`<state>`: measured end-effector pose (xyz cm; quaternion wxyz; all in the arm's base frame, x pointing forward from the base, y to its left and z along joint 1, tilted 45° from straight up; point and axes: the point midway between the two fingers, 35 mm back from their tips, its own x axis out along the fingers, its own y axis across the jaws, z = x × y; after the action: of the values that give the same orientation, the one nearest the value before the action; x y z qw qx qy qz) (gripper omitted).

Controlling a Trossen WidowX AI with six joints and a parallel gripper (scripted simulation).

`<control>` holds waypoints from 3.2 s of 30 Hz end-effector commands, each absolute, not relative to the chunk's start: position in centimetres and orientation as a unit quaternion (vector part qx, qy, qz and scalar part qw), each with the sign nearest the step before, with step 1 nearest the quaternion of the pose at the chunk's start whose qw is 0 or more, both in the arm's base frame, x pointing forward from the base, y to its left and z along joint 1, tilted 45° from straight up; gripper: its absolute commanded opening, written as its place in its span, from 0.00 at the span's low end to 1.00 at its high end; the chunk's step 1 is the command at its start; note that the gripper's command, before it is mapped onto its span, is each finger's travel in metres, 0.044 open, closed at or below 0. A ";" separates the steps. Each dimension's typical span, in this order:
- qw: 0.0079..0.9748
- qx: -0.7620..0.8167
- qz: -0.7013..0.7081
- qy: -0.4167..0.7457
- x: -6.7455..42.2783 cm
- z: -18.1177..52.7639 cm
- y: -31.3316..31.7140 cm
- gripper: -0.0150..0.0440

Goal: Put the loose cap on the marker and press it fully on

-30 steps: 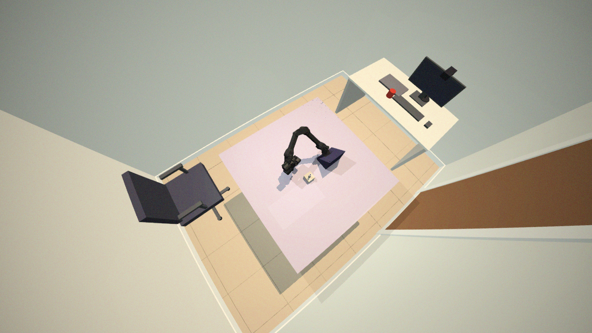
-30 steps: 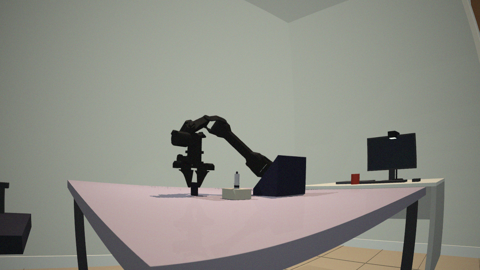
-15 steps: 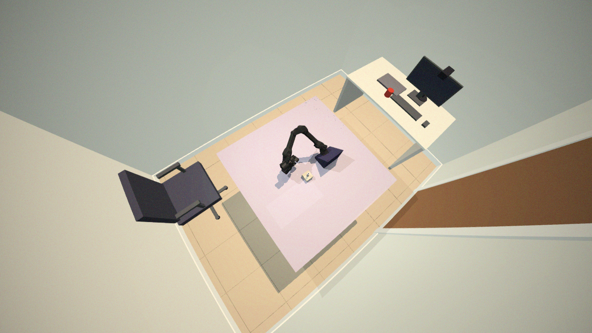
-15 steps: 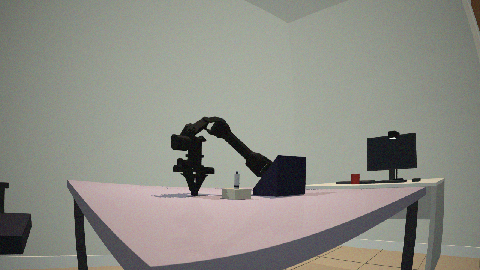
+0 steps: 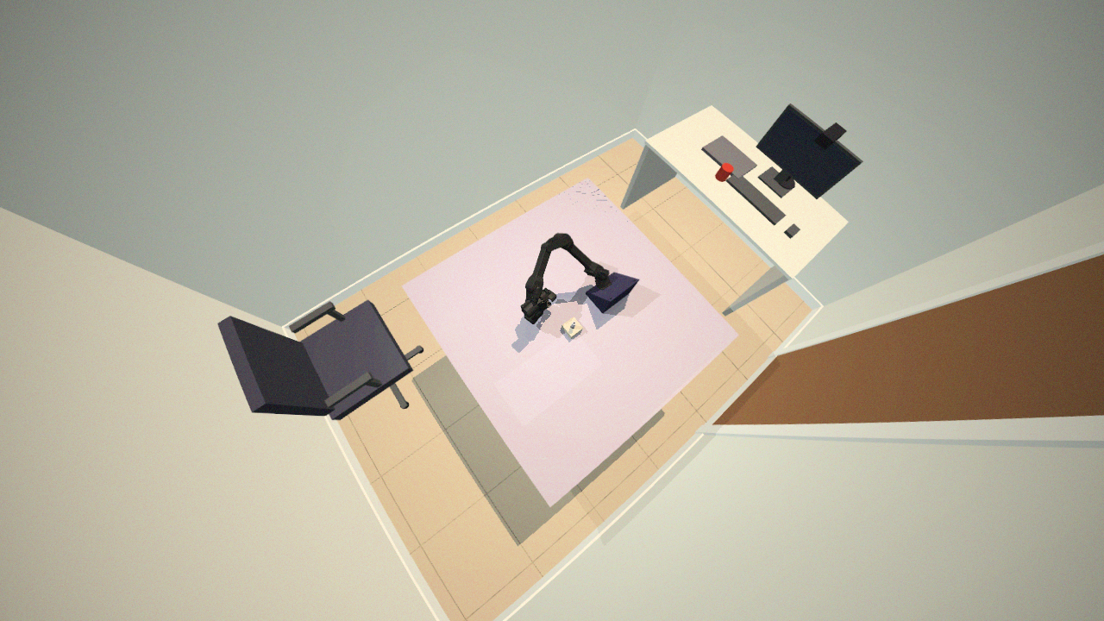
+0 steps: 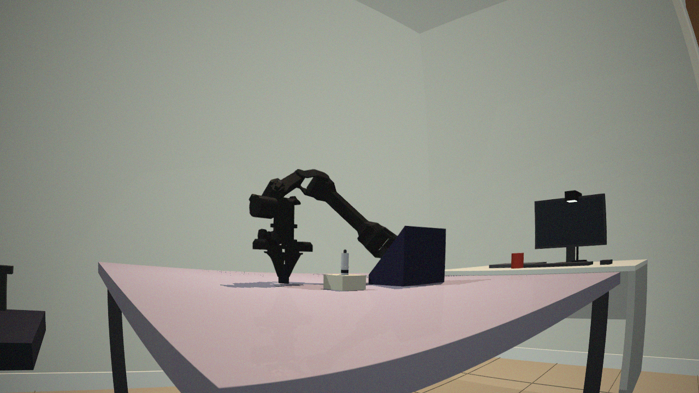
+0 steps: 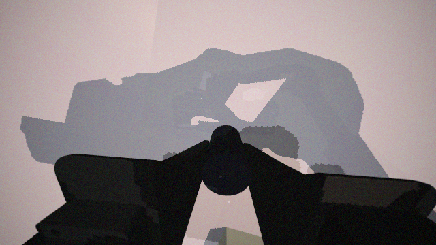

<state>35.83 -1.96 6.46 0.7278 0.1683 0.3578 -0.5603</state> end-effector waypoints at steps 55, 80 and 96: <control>0.728 0.176 -0.549 0.372 28.7 4.9 13.2 0.25; 0.727 0.175 -0.559 0.359 25.0 2.6 16.1 0.25; 0.727 0.175 -0.559 0.359 25.5 0.7 14.4 0.25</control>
<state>25.44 14.81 1.12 0.7253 0.1801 0.3585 -0.5595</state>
